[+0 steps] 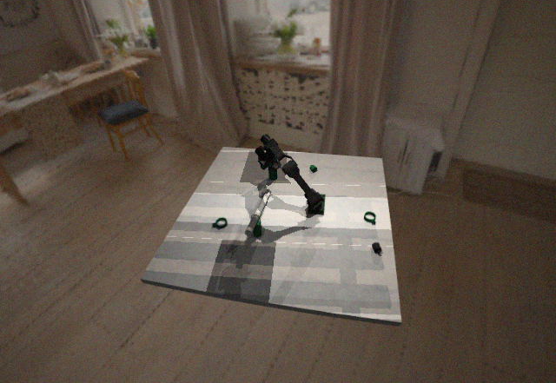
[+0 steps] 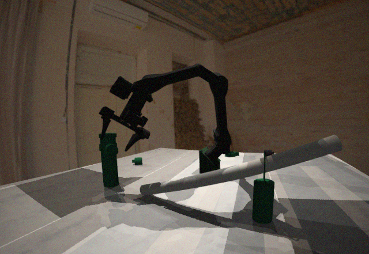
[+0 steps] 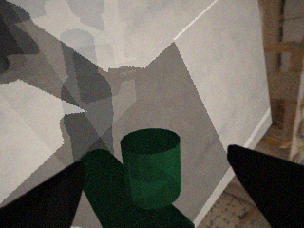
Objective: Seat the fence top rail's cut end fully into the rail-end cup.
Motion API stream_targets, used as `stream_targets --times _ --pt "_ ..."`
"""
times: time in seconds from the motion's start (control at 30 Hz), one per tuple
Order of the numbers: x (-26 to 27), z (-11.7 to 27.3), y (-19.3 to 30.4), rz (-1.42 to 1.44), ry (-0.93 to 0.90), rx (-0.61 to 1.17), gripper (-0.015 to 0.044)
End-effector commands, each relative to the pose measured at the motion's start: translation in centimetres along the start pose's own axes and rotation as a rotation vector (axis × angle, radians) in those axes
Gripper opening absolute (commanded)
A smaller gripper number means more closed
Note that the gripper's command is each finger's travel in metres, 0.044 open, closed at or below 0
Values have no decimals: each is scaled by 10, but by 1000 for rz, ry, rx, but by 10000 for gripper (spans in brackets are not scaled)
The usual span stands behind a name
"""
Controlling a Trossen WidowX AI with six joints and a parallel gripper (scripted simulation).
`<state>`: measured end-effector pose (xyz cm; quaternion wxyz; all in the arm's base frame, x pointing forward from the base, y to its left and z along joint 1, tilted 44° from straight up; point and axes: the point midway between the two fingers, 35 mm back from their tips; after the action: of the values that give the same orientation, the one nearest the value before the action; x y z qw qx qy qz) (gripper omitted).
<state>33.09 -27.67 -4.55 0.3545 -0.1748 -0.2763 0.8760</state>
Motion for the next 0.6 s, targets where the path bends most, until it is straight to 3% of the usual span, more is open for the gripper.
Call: stream_targets --times 0.0,0.57 --pt "2 -10 2 -8 -9 1 440" --pt "3 -38 1 -7 -8 -1 440"
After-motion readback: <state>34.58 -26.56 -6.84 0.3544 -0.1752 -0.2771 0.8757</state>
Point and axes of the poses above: the point midway between the two fingers, 35 mm back from their tips, its own z axis back along the fingers, its own x axis across the jaws, y = z × x, and after that the axes turned 1 degree about -z, right-handed
